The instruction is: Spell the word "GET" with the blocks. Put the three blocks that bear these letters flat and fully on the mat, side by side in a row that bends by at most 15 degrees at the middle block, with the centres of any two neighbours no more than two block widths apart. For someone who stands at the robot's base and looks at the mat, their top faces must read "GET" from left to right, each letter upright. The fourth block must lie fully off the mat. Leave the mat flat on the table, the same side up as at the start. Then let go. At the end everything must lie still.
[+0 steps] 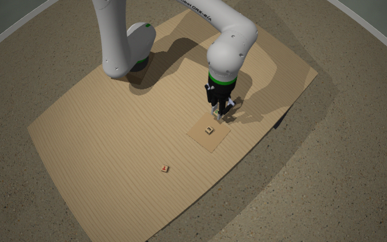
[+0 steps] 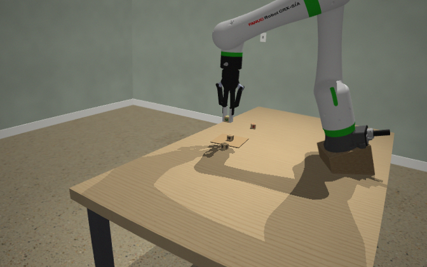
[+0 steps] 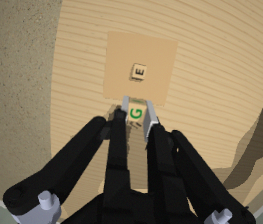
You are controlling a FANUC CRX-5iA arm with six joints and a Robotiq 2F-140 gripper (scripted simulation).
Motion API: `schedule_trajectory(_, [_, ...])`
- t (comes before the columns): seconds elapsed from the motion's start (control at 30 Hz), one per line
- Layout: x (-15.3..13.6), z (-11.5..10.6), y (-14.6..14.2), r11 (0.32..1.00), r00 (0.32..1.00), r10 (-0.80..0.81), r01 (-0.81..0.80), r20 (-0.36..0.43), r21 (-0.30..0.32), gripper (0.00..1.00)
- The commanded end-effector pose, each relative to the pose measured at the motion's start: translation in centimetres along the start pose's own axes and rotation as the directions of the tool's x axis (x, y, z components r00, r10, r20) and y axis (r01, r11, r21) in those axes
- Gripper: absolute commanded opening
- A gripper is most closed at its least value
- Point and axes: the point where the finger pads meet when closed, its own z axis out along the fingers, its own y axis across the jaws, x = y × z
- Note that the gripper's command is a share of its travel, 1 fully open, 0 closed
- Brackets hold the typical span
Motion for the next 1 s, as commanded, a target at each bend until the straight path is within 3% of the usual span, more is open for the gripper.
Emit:
schedule_trajectory(0.0, [0.0, 0.1, 0.0, 1.000, 1.000, 0.000, 0.000, 0.000, 0.000, 0.13])
schedule_trajectory(0.4, [0.0, 2.9, 0.0, 1.000, 1.000, 0.000, 0.000, 0.000, 0.000, 0.13])
schedule_trajectory(0.77, [0.1, 8.0, -0.1, 1.000, 1.000, 0.000, 0.000, 0.000, 0.000, 0.13])
schedule_trajectory(0.97, [0.1, 9.1, -0.1, 1.000, 1.000, 0.000, 0.000, 0.000, 0.000, 0.13])
